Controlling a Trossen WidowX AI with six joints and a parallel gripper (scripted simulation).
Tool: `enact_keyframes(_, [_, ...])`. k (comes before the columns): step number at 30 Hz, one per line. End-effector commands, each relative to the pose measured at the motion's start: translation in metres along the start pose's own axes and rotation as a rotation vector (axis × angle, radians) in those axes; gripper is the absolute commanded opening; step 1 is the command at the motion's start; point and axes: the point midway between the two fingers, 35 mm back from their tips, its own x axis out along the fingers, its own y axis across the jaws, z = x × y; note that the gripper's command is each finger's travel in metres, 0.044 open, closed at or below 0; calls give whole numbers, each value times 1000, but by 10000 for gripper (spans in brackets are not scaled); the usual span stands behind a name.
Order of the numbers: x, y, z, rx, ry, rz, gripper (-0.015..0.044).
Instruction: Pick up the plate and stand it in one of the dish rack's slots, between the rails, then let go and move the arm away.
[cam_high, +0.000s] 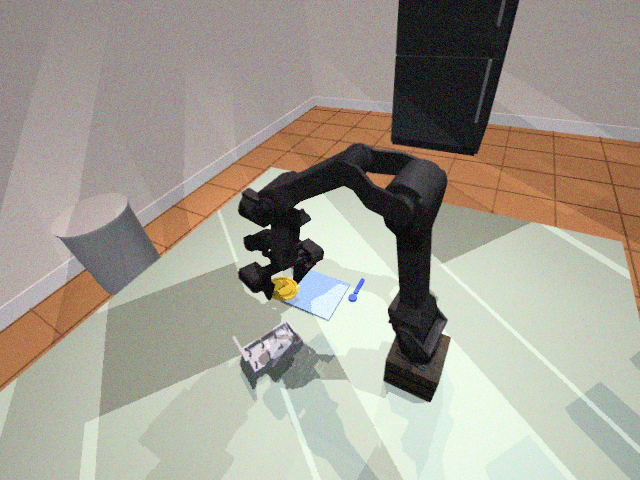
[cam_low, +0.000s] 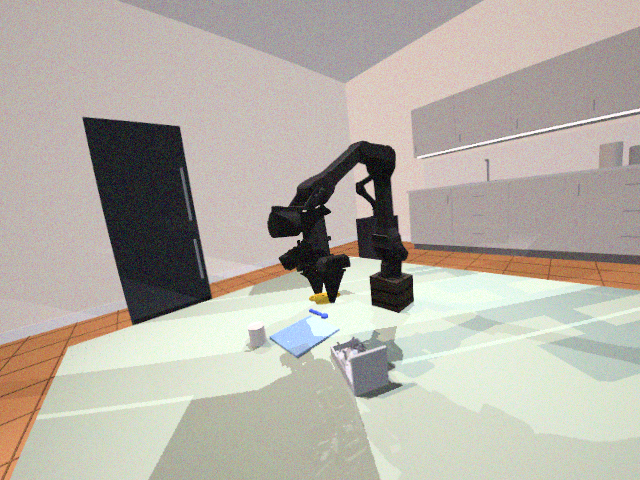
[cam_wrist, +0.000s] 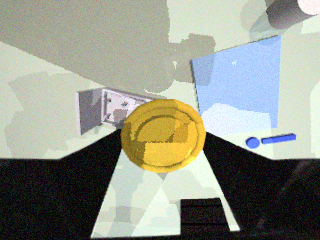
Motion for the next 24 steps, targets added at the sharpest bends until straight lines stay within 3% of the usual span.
enact_keyframes(1, [15,2,7,-55,-22,82,0])
enact_keyframes(24, [77,1,32,-446,-313,520,0])
